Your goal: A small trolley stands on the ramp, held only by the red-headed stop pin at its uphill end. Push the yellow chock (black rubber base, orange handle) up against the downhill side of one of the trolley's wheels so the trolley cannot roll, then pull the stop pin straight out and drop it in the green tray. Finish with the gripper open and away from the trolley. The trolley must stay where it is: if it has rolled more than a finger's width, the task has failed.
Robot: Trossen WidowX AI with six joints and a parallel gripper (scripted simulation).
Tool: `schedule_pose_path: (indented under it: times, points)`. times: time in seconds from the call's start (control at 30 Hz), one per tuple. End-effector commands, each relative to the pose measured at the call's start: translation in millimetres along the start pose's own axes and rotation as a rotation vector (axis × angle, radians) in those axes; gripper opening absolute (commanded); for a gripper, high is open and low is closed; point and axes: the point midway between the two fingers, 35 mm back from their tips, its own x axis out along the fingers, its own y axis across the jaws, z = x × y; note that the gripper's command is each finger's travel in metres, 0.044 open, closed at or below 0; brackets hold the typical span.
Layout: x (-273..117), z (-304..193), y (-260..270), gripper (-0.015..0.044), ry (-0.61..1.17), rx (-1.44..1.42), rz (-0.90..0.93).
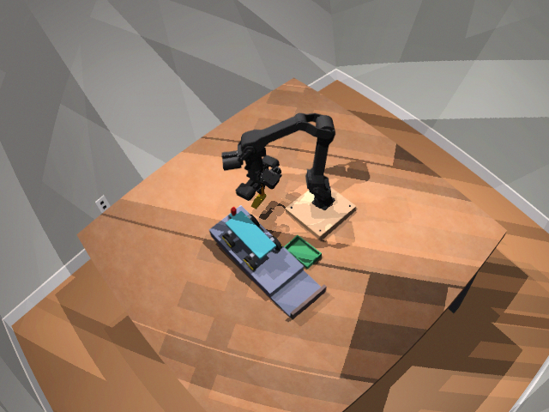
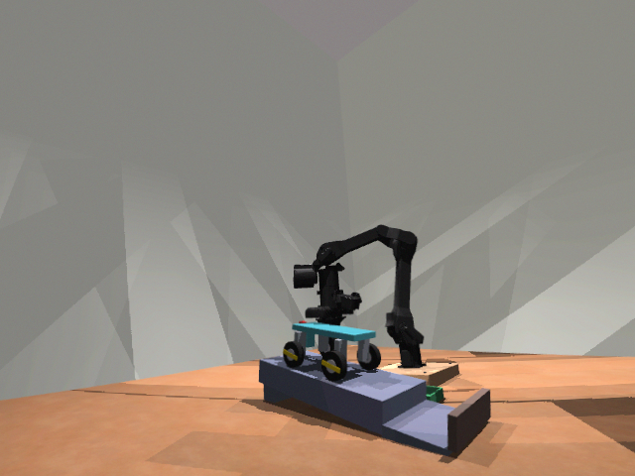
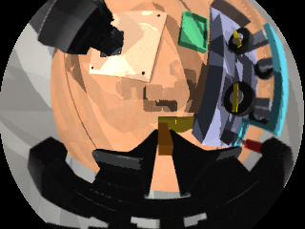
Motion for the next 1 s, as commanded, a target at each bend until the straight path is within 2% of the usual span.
schedule_pose_path:
  times: [0.0,0.57,0.8,0.97]
  points:
    - [-14.1,0.0,0.3,0.0,0.01,0.003,-0.004]
    - [-70.9,-0.9,0.6,0.0,0.01,0.003,-0.004]
    - [-73.1,-0.9,0.7,0.0,0.01,0.009,-0.004]
    - [-73.1,-0.9,0.7,0.0,0.01,0.148,-0.004]
